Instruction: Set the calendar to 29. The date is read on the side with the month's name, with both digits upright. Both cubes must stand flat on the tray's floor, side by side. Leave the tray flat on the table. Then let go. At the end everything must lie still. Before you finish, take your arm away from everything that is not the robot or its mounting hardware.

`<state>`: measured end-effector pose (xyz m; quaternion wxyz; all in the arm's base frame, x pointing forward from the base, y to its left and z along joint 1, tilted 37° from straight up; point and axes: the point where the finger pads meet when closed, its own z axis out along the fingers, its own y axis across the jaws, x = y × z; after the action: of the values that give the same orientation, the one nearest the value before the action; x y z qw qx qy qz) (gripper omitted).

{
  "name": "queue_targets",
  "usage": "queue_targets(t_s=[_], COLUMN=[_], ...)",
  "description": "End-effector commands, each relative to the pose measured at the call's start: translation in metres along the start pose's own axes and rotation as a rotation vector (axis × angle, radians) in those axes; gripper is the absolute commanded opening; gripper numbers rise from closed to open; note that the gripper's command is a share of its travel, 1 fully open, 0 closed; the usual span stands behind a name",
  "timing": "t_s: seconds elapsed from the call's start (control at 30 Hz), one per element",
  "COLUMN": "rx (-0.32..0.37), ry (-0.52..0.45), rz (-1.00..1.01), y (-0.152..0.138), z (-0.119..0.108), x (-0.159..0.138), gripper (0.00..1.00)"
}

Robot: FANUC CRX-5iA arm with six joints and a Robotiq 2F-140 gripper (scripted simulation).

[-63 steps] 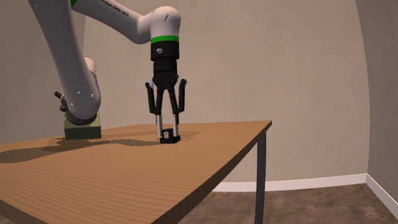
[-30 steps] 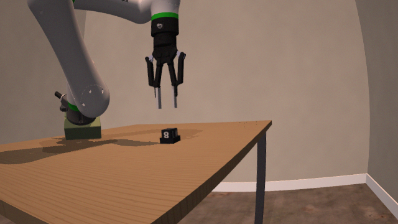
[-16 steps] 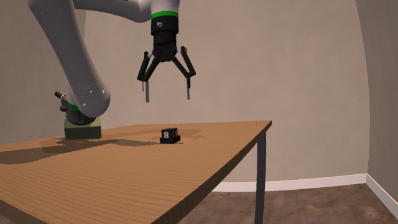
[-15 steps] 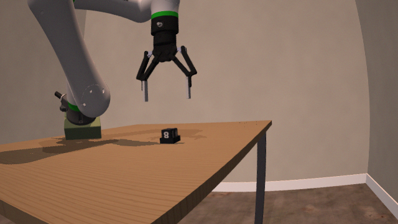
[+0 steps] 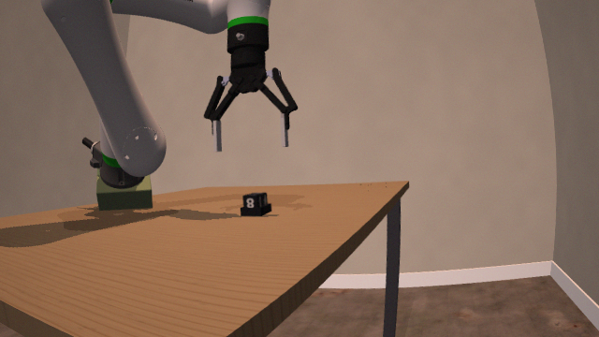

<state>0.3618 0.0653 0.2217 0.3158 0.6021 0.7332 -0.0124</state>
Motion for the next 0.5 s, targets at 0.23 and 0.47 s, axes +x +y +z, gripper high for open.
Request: queue_targets(t_s=[0.23,0.47], rx=[0.000,0.000], ry=[0.000,0.000], rz=[0.000,0.000], y=[0.000,0.000], z=[-0.021,-0.038], x=[0.000,0.000], gripper=[1.00,1.00])
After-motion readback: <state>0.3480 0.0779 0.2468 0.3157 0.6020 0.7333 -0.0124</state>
